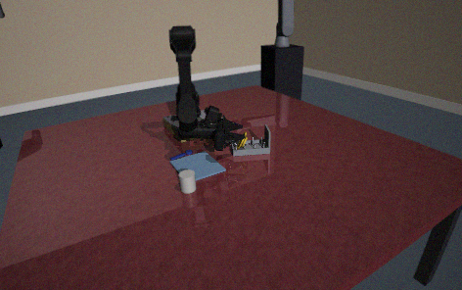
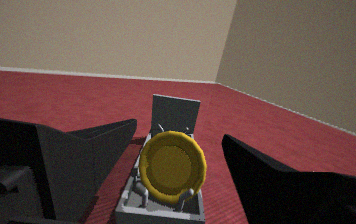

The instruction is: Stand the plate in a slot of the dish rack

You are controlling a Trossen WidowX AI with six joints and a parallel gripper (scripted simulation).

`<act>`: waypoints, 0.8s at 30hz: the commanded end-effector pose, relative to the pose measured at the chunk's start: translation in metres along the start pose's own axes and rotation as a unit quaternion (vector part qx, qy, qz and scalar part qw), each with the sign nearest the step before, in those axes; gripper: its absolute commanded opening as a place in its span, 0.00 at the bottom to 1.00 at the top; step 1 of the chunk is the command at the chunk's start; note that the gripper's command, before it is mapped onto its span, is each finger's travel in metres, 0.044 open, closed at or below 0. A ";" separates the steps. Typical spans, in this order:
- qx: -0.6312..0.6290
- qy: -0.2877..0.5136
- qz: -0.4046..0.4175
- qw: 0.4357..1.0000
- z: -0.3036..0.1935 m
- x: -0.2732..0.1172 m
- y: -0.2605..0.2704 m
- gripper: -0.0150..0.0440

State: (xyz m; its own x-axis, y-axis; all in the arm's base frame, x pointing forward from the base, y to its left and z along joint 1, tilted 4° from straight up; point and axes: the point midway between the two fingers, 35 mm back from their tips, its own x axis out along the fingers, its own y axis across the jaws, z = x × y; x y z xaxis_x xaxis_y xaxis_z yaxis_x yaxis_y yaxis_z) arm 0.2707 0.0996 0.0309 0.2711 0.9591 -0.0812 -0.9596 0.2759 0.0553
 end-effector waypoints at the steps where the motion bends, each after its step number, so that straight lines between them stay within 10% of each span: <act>1: -0.011 -0.004 0.004 1.000 0.034 -0.003 -0.005 0.93; 24: 0.071 0.071 -0.048 0.994 0.094 -0.009 -0.033 0.93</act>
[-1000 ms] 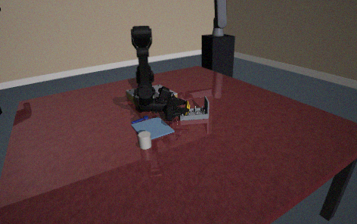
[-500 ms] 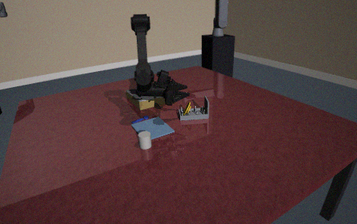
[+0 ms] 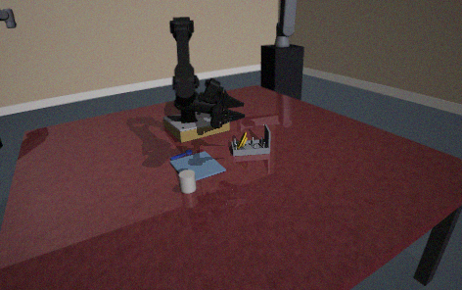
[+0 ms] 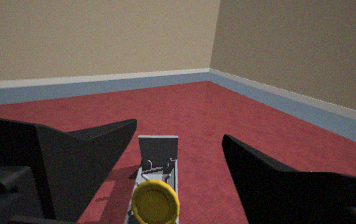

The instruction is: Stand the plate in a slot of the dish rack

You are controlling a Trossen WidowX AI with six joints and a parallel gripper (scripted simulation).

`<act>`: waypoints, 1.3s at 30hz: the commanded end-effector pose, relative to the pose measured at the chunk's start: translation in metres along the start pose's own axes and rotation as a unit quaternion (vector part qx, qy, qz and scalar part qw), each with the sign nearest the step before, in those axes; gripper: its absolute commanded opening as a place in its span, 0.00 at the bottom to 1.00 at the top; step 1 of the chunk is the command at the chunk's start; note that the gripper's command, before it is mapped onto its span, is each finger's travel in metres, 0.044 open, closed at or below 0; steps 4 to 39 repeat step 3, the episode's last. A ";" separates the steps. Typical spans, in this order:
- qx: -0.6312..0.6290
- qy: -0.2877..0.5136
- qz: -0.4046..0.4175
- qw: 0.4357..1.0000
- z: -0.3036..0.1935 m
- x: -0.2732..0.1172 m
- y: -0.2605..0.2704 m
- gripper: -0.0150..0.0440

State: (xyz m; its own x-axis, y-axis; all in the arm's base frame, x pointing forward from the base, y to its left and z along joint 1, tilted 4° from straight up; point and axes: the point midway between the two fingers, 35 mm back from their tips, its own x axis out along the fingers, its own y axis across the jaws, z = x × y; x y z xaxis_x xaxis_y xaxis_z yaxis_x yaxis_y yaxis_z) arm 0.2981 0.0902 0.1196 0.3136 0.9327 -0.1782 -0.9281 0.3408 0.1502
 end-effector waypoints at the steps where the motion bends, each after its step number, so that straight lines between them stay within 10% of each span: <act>1: 0.030 0.035 -0.027 0.999 0.006 -0.001 -0.011 0.93; 39: 0.051 0.056 -0.041 0.996 0.007 -0.001 -0.016 0.93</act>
